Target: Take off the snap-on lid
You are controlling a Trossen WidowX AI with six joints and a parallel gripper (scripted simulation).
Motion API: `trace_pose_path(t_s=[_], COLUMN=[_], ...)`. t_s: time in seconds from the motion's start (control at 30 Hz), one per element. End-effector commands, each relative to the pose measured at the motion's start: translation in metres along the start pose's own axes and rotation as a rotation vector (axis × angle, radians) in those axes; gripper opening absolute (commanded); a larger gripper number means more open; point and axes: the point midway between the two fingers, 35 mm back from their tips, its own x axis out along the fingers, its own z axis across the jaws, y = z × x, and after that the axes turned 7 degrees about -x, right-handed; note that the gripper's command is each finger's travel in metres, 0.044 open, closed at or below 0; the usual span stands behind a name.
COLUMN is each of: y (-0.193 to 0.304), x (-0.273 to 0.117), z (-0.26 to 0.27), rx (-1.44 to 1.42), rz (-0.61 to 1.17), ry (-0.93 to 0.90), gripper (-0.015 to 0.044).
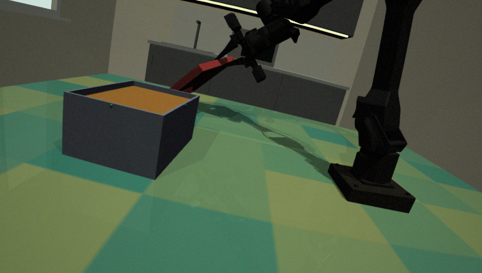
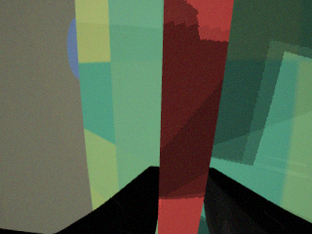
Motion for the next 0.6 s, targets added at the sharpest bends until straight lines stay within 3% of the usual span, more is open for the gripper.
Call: trace_pose_path(t_s=[0.0, 0.57], y=[0.000, 0.001], x=[0.002, 0.010], z=[-0.001, -0.011], rx=[-0.008, -0.008], rz=[0.000, 0.000], ry=[-0.007, -0.007], gripper=[0.0000, 0.0000])
